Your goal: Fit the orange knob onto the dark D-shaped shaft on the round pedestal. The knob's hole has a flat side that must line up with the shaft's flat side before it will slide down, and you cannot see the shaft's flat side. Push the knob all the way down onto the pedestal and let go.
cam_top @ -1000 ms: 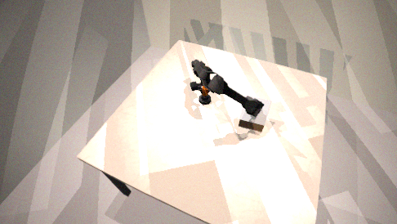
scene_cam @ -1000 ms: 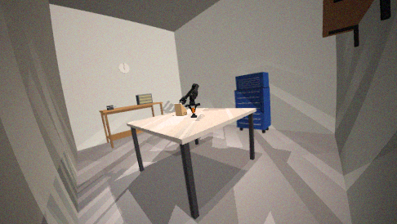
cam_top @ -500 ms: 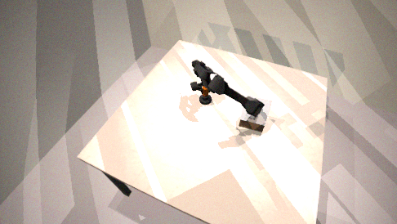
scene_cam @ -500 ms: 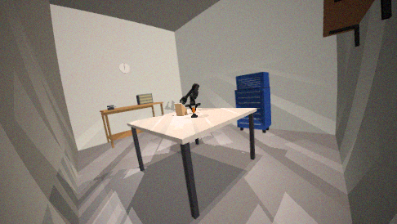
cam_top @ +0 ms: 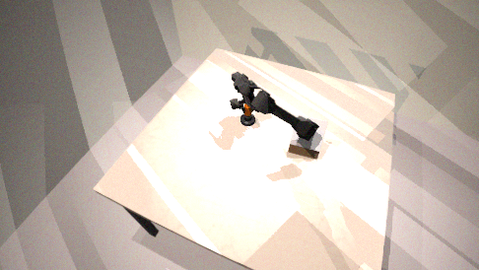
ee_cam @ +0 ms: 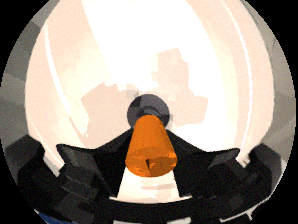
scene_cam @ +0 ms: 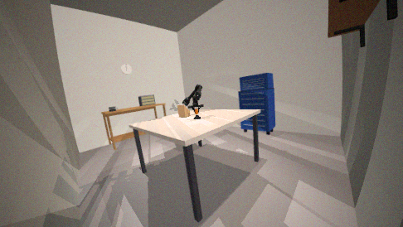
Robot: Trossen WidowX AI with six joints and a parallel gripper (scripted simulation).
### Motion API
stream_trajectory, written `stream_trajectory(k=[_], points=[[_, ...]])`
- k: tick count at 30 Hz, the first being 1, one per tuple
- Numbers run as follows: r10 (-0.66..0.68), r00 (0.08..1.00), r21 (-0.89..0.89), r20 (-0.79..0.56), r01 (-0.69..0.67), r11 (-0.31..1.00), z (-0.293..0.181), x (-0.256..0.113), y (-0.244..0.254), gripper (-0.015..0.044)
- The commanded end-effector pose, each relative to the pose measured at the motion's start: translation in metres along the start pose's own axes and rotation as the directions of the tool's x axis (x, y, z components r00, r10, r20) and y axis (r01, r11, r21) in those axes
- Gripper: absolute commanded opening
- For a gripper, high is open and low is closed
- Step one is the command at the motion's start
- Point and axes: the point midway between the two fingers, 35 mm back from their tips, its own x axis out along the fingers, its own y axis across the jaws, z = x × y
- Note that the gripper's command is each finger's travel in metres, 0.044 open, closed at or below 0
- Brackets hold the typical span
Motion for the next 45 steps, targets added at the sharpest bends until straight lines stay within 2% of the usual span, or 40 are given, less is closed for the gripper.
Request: stream_trajectory(k=[1,7,45], points=[[-0.003,1.000,0.028,0.000,0.003,1.000,0.0002,-0.0043,-0.0011,0.0000],[-0.003,1.000,0.081,0.000,0.002,0.997,0.0006,-0.0048,-0.0013,0.0000],[-0.002,1.000,0.081,0.000,0.002,0.997,0.0017,-0.0006,-0.0003,0.0000]])
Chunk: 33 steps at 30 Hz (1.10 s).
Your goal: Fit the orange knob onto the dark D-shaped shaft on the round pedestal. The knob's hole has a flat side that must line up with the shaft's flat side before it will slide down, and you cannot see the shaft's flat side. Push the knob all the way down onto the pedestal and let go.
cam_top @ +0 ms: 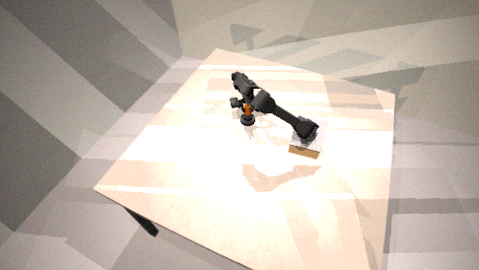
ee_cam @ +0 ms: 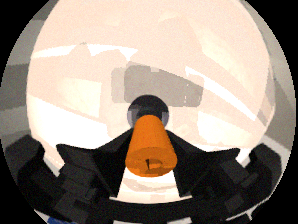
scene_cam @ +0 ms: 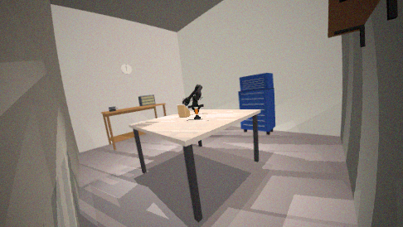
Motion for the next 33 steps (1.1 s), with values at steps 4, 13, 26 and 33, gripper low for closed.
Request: stream_trajectory(k=[4,13,26,33], points=[[0.000,1.000,0.001,0.000,0.000,1.000,0.0002,0.0014,-0.0001,0.0000],[0.000,1.000,0.001,0.000,0.000,1.000,0.0007,-0.0025,0.0015,0.0000],[0.000,1.000,0.053,0.000,0.000,0.999,0.0018,0.0009,0.0026,0.0000],[0.000,1.000,0.053,0.000,0.000,0.999,0.0012,0.0013,0.0013,0.0000]])
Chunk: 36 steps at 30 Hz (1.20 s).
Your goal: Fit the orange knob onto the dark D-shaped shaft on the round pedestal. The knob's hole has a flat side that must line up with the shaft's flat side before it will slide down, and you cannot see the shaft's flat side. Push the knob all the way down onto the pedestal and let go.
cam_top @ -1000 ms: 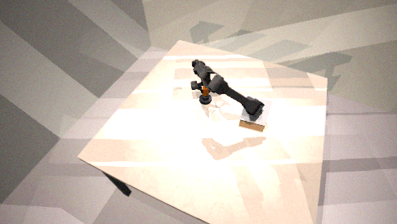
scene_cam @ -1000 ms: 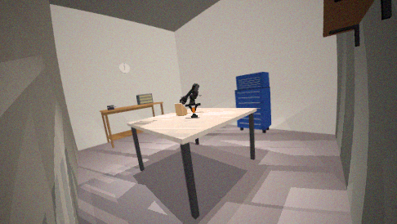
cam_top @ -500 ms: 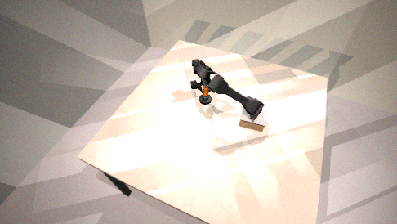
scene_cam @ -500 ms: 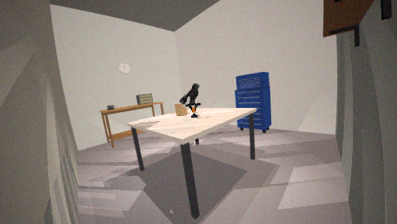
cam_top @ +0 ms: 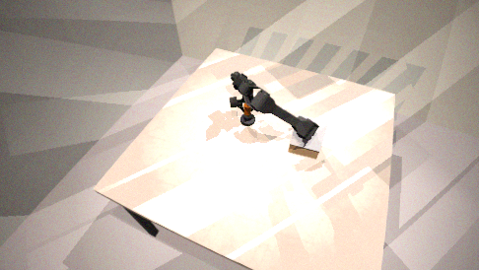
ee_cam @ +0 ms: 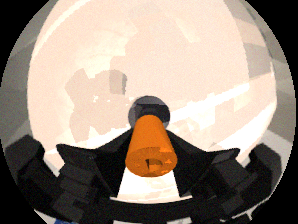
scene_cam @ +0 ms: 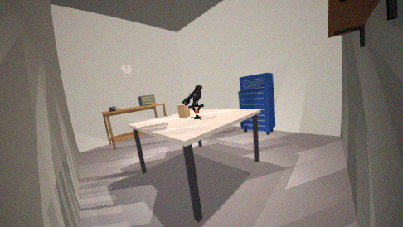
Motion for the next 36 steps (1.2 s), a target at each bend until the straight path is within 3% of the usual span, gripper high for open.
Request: stream_trajectory(k=[1,36], points=[[0.001,1.000,0.002,0.000,-0.001,1.000,-0.0007,0.0006,-0.0014,0.0000],[0.001,1.000,-0.044,-0.001,-0.001,0.999,-0.0033,0.0020,-0.0031,0.0000]])
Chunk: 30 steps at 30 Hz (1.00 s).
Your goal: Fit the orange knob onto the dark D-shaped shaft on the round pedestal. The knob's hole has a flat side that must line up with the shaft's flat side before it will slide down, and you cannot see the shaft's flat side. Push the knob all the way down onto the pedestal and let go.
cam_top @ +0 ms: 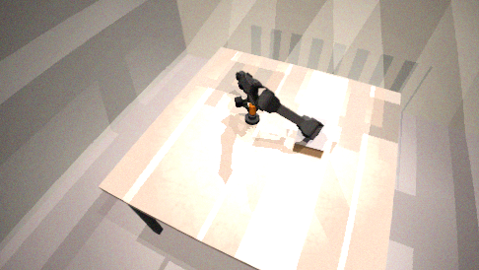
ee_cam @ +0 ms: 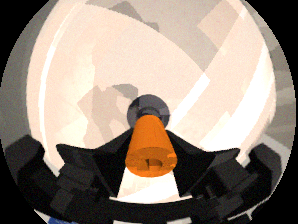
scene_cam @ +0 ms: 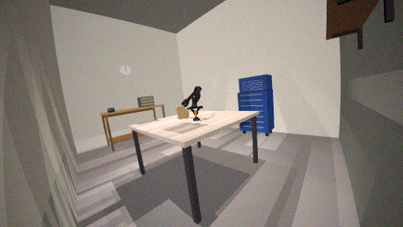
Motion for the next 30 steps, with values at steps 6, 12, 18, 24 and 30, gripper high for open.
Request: stream_trajectory(k=[6,12,18,24,30], points=[[-0.001,1.000,-0.001,-0.001,0.001,1.000,-0.0003,0.0002,-0.0007,0.0000],[-0.001,1.000,-0.001,-0.001,0.001,1.000,-0.0003,0.0002,-0.0007,0.0000],[-0.001,1.000,0.045,-0.001,0.001,0.999,0.0000,-0.0075,-0.0002,0.0000],[-0.001,1.000,0.097,-0.001,0.001,0.995,0.0006,-0.0054,0.0001,0.0000],[-0.001,1.000,0.097,-0.001,0.001,0.995,0.0027,-0.0036,0.0019,0.0000]])
